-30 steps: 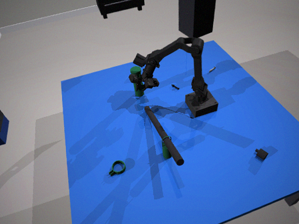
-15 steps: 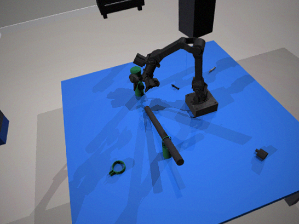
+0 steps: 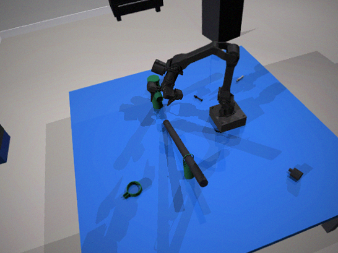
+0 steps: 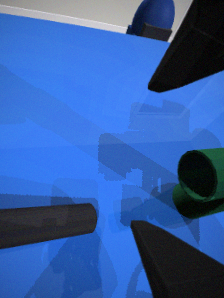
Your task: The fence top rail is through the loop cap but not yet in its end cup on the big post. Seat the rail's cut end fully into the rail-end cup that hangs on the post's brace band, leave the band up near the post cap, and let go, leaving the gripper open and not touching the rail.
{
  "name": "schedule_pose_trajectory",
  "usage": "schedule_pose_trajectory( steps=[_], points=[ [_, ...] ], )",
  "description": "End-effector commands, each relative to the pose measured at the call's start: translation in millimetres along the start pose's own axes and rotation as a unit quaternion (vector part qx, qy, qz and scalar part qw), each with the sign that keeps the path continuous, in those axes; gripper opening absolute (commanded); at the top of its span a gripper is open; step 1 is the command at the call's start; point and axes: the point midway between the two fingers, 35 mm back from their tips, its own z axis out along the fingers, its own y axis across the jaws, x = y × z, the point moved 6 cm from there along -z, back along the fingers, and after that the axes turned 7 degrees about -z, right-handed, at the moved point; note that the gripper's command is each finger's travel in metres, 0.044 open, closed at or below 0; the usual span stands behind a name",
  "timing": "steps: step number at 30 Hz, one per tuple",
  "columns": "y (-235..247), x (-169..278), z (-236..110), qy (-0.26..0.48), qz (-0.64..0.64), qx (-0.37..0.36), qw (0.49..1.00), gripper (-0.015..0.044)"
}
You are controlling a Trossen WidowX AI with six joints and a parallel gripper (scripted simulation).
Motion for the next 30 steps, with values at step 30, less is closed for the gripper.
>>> schedule_pose_trajectory(
  steps=[30],
  points=[
    [-17.8,-111.2,-81.6,0.008,0.629,0.007,0.777,0.044]
  ],
)
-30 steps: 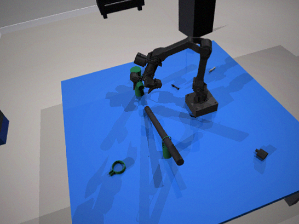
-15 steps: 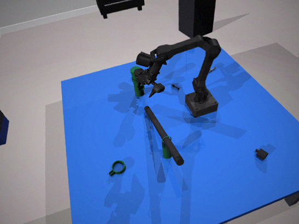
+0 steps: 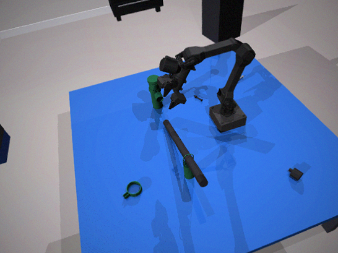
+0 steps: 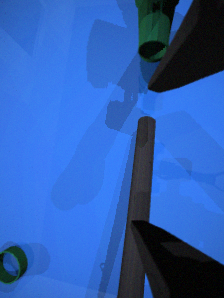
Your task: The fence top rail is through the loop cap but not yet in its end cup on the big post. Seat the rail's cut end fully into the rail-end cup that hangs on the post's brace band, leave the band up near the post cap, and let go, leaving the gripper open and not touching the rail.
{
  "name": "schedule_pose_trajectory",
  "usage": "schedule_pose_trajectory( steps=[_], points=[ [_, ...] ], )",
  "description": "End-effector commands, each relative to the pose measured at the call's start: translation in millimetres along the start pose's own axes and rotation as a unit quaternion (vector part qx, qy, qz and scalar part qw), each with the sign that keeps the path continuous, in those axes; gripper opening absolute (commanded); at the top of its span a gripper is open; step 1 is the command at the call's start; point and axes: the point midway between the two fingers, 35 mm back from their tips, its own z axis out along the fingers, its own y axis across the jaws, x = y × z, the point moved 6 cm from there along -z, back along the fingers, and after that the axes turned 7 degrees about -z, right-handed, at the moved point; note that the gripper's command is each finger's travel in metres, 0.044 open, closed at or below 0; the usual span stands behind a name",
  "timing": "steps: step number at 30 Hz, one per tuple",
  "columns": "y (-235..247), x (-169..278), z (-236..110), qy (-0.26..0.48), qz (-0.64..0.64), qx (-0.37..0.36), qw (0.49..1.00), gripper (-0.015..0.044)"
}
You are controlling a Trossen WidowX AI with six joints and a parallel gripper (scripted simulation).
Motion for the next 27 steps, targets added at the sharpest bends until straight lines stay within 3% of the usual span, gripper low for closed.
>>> schedule_pose_trajectory(
  steps=[1,5,8,17,27],
  points=[
    [2.3,-1.4,4.2,0.014,-0.039,-0.002,0.999,0.044],
    [9.8,-4.4,22.9,0.062,-0.203,-0.028,0.977,0.044],
    [17.4,-5.9,40.1,0.099,-0.348,-0.063,0.93,0.044],
    [42.3,-3.7,87.6,0.149,-0.688,-0.202,0.681,0.044],
    [42.8,-3.6,88.5,0.149,-0.693,-0.205,0.675,0.044]
  ],
)
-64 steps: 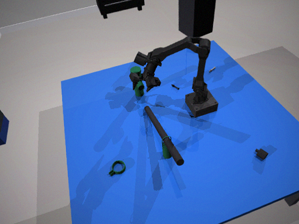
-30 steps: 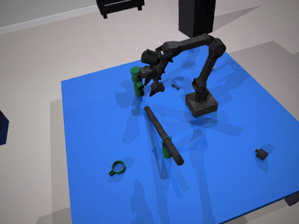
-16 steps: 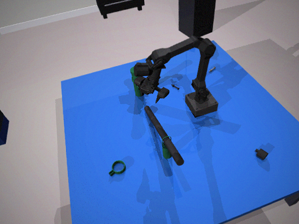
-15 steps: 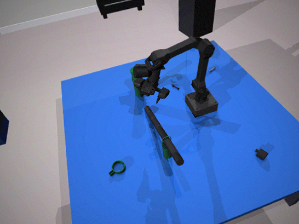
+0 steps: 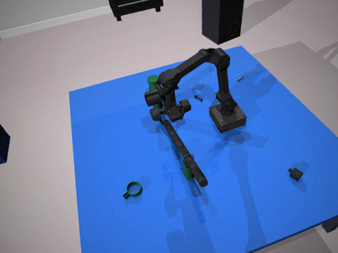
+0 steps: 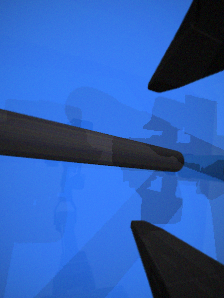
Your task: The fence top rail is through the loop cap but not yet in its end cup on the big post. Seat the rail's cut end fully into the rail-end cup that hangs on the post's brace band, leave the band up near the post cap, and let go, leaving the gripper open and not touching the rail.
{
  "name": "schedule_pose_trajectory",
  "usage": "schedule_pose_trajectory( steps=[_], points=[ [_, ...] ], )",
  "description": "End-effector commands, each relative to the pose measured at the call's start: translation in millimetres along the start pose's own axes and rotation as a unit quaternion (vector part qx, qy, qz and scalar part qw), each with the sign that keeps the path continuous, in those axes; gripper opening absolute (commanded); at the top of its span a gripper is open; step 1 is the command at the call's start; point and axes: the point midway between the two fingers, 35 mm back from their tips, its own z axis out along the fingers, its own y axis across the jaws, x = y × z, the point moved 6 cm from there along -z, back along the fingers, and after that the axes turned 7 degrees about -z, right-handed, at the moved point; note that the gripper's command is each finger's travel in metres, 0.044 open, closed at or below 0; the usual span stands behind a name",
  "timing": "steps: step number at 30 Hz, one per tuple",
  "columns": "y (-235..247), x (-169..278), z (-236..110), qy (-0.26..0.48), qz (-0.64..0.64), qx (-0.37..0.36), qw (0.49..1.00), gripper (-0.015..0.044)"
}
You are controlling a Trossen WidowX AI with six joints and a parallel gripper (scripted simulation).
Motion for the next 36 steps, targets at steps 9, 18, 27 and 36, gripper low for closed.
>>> schedule_pose_trajectory(
  steps=[9,18,27,36],
  points=[
    [-1.4,0.1,33.6,0.003,-0.01,0.001,1.0,0.044],
    [-1.5,0.2,49.4,0.003,-0.01,0.001,1.0,0.044],
    [-2.5,0.3,62.4,0.003,-0.01,0.001,1.0,0.044],
    [-2.9,0.4,77.1,0.003,-0.01,0.001,1.0,0.044]
  ],
)
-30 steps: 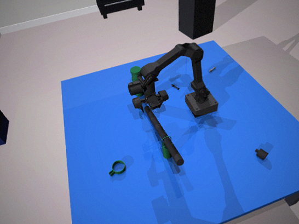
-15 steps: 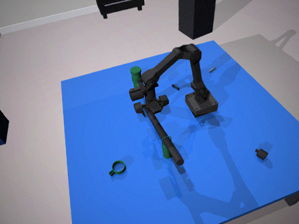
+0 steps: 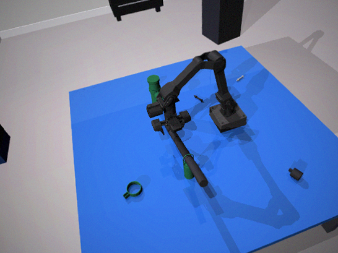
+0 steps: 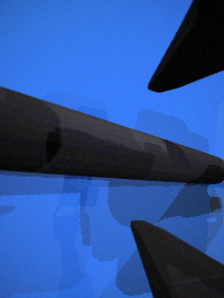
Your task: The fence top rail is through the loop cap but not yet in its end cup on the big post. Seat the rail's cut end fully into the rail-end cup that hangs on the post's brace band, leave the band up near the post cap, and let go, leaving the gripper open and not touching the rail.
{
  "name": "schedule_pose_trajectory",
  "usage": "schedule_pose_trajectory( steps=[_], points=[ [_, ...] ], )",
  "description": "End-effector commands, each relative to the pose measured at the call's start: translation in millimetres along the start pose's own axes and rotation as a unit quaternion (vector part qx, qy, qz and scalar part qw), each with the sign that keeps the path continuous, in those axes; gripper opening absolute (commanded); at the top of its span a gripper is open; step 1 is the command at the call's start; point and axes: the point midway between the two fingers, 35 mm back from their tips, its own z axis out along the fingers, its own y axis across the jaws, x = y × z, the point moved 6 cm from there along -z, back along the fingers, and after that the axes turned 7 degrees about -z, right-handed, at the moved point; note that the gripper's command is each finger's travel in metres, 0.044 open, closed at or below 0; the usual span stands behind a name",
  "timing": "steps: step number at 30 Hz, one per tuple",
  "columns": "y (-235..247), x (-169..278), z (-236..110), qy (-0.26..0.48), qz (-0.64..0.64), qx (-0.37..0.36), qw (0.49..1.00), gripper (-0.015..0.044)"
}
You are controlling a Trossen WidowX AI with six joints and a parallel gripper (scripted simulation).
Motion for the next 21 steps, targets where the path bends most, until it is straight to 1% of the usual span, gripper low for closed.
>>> schedule_pose_trajectory(
  steps=[1,21],
  points=[
    [1.5,0.4,7.8,0.003,-0.002,-0.004,1.0,0.044],
    [3.6,0.5,37.4,0.003,-0.002,-0.004,1.0,0.044]
  ],
)
